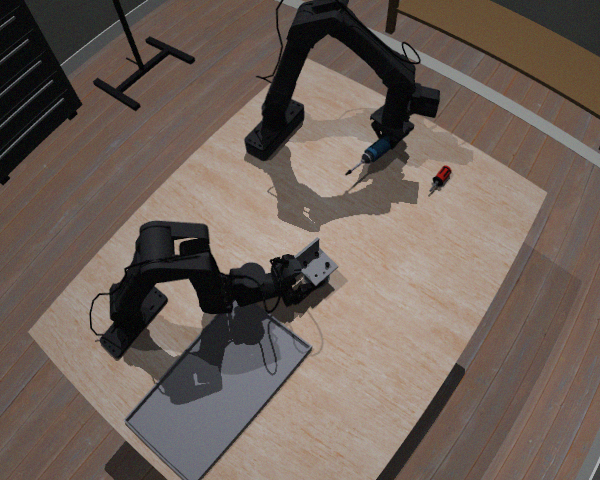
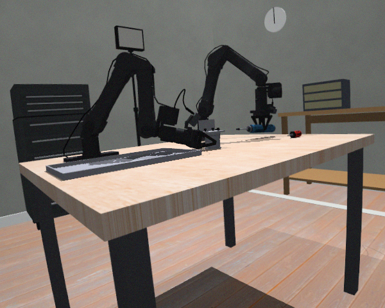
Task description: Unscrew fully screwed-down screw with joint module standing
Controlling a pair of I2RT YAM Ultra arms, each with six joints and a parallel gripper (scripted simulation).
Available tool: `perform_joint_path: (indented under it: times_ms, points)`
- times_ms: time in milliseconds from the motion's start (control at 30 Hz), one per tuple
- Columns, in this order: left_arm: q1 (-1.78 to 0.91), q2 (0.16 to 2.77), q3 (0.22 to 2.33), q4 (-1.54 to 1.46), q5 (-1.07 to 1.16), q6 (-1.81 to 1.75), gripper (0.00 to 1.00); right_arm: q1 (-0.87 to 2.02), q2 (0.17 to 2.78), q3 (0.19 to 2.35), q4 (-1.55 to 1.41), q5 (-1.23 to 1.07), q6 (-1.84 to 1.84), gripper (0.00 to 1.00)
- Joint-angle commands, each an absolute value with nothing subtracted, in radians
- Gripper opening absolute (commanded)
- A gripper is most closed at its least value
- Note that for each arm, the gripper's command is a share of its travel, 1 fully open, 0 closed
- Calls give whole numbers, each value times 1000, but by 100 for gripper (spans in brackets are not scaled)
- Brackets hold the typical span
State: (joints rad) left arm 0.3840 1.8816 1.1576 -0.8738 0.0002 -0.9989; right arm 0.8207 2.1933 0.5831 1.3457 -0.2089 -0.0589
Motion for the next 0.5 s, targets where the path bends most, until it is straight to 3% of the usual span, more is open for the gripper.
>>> perform_joint_path:
  times_ms: [0,467]
  points:
    - [371,1846,1178,-847,-1,-1004,42,823,2188,589,1336,-204,-55,59]
    - [381,1875,1154,-839,0,-1000,42,823,2188,589,1336,-204,-55,59]
